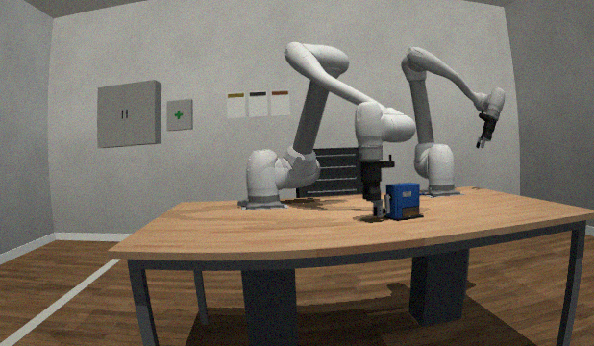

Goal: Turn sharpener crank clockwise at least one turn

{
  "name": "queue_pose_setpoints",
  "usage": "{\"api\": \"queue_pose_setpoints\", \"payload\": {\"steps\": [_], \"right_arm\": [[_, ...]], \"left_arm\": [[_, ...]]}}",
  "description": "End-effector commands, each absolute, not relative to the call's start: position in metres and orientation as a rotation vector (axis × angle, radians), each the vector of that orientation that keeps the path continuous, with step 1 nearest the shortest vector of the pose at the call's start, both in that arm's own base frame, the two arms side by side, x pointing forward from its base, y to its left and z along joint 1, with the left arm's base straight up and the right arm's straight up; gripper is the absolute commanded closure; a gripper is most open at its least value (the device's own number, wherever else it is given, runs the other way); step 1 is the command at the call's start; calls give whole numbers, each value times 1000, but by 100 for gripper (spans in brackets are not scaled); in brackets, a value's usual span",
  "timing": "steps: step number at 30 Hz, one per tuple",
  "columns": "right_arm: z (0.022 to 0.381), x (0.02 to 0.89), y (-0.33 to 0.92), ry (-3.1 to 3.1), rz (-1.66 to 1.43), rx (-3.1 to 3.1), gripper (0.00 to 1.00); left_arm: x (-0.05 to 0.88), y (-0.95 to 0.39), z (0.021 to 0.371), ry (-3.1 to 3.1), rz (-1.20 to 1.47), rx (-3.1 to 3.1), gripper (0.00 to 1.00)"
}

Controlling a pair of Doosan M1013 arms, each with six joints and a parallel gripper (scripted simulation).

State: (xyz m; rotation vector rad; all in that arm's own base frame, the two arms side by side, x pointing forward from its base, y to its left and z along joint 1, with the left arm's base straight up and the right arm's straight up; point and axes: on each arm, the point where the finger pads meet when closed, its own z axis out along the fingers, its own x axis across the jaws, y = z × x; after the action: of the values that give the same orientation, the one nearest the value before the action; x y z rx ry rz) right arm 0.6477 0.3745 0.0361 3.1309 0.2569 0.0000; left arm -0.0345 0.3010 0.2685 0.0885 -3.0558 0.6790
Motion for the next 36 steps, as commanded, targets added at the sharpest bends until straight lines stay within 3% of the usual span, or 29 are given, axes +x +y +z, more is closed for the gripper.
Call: {"api": "queue_pose_setpoints", "payload": {"steps": [1,36], "right_arm": [[37,645,374,257,2,3132,100],[53,609,368,257,2,3132,100]], "left_arm": [[-35,301,269,-3056,677,89,0],[-35,301,269,-3056,677,89,0]]}}
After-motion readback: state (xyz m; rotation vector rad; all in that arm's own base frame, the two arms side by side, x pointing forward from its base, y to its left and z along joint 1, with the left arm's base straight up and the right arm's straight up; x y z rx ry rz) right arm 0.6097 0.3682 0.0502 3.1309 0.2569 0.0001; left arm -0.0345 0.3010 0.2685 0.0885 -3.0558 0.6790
